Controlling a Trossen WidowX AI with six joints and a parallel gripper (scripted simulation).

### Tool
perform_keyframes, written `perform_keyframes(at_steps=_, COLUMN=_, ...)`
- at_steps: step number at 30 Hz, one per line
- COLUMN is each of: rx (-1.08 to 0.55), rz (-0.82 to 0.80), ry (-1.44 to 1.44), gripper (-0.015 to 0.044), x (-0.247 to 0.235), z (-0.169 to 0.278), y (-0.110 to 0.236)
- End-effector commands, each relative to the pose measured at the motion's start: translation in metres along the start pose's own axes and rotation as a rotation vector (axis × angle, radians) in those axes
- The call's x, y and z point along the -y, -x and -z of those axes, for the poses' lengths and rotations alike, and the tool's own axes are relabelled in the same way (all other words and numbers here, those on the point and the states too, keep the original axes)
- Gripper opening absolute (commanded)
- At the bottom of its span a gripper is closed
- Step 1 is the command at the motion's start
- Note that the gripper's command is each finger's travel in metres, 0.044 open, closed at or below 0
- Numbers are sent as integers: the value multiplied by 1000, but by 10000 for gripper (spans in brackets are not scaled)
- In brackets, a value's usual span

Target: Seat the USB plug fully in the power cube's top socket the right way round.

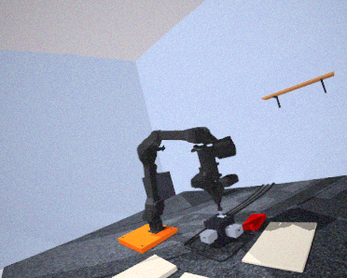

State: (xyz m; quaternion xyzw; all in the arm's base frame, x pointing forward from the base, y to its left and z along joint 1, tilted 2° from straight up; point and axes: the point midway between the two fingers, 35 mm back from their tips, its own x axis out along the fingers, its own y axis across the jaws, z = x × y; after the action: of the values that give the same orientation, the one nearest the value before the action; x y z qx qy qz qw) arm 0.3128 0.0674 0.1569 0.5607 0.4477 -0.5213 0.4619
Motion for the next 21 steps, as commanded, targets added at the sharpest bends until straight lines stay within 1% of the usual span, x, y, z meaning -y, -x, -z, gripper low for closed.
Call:
perform_keyframes(at_steps=1, rx=0, rz=-1, ry=4, gripper=0, x=0, z=0, y=-1)
perform_keyframes(at_steps=21, rx=0, rz=-1, ry=3, gripper=0, x=0, z=-1, y=-3)
